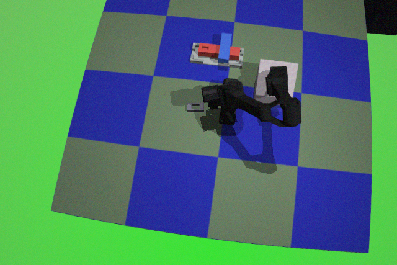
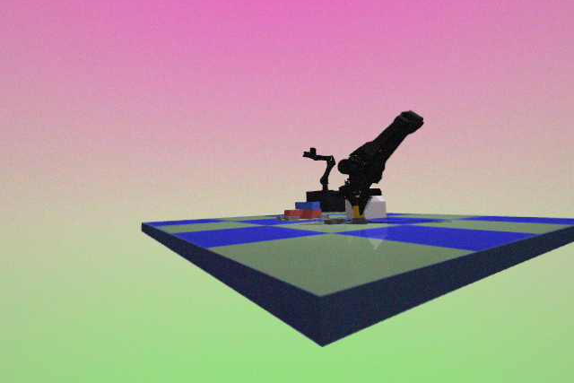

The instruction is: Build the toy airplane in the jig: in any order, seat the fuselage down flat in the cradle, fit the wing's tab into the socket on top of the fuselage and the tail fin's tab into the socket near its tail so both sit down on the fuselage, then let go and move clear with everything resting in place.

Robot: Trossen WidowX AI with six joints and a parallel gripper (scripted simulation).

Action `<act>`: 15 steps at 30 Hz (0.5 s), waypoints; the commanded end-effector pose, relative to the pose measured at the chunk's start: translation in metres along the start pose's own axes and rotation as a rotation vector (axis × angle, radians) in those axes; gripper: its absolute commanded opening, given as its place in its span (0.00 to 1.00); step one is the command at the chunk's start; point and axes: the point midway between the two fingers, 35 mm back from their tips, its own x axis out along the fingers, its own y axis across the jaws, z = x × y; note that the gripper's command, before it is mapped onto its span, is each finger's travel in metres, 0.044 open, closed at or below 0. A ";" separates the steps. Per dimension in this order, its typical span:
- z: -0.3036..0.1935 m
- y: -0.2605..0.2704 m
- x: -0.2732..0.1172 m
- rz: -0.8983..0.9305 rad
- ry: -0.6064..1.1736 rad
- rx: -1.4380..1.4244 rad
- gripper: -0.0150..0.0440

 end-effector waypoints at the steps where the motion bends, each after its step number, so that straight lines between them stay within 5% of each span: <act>1: 0.004 0.001 -0.008 0.000 -0.003 -0.008 0.25; 15: 0.009 0.000 -0.048 -0.007 0.000 -0.012 0.25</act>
